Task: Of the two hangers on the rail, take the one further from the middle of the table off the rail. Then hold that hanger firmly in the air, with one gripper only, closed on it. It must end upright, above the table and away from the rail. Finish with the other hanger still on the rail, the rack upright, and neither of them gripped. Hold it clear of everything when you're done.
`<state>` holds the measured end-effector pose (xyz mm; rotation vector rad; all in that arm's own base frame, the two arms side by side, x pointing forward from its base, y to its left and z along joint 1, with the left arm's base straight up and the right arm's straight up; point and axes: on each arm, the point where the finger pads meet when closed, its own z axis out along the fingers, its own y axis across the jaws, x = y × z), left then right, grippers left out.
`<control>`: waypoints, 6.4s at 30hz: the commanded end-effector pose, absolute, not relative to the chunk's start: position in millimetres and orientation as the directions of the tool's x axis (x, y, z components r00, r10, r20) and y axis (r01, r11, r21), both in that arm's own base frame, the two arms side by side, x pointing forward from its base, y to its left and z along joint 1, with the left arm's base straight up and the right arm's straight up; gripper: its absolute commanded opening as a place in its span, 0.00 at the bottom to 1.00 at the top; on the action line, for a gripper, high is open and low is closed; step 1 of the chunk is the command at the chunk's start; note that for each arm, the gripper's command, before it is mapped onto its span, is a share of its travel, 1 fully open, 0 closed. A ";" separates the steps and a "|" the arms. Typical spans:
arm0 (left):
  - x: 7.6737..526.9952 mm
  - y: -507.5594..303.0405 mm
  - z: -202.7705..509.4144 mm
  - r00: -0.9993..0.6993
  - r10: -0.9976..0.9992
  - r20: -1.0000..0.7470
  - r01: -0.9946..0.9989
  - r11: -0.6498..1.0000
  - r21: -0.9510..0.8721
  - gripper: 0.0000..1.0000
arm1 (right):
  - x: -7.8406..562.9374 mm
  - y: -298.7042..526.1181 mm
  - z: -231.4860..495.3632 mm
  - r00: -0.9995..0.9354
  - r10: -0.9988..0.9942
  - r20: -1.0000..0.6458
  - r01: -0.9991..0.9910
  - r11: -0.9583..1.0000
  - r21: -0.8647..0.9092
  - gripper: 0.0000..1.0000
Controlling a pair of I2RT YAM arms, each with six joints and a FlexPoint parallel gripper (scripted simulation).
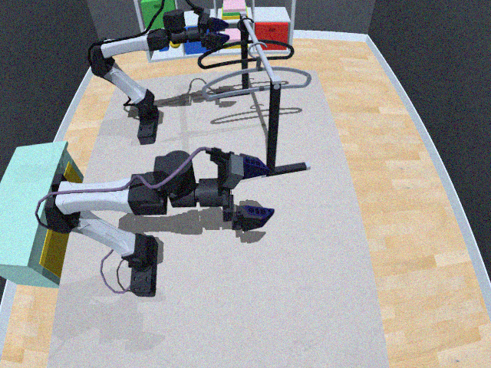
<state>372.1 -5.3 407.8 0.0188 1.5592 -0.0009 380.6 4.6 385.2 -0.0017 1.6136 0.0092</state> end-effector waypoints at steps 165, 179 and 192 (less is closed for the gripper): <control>252.8 108.6 343.8 -0.366 -0.022 -0.930 -0.093 0.996 0.013 0.00 | 207.8 355.6 404.2 0.034 0.088 -0.996 -0.998 -0.049 -0.038 1.00; 254.6 109.7 344.6 -0.362 -0.018 -0.932 -0.091 0.996 0.017 0.00 | 206.4 355.4 404.8 0.033 0.090 -0.995 -0.998 -0.057 -0.038 1.00; 255.2 111.1 337.6 -0.375 -0.034 -0.927 -0.098 0.995 0.004 0.00 | 206.4 355.4 404.8 0.033 0.090 -0.995 -0.998 -0.057 -0.038 1.00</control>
